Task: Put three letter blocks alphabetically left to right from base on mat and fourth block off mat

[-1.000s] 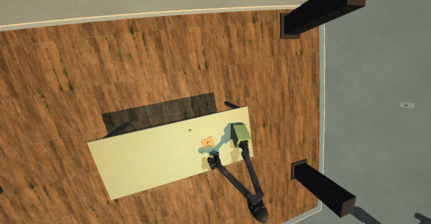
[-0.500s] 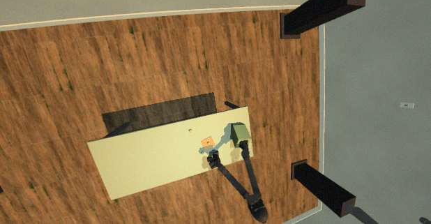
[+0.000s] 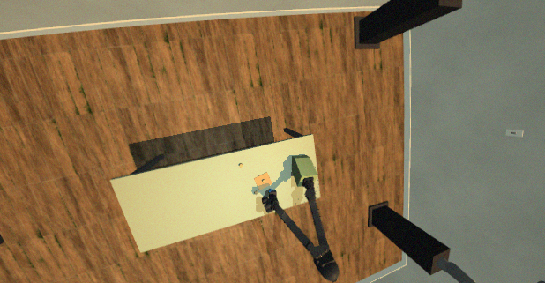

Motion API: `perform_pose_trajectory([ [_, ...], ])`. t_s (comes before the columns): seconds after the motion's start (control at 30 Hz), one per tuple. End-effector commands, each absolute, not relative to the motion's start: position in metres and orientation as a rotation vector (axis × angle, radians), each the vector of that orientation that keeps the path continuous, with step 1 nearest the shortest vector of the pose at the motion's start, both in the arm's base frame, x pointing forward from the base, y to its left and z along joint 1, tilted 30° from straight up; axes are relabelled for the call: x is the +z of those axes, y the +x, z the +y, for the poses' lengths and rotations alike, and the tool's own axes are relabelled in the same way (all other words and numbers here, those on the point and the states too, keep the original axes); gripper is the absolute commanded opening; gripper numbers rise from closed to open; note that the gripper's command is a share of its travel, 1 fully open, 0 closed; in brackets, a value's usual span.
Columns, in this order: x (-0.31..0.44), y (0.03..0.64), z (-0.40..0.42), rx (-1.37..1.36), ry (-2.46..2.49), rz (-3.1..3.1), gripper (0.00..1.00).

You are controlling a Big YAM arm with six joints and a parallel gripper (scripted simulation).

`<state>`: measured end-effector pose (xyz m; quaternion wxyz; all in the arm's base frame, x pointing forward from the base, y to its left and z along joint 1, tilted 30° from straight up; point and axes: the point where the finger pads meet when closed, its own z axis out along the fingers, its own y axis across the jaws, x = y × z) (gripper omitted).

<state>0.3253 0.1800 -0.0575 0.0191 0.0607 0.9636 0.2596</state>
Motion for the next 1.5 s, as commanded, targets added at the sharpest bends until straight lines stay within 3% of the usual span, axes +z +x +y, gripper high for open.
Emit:
perform_pose_trajectory([
  [0.0,-0.047,0.334,0.187,0.815,0.175,2.956,0.57],
  [1.47,-0.078,0.335,0.2,0.81,0.183,2.973,0.57],
])
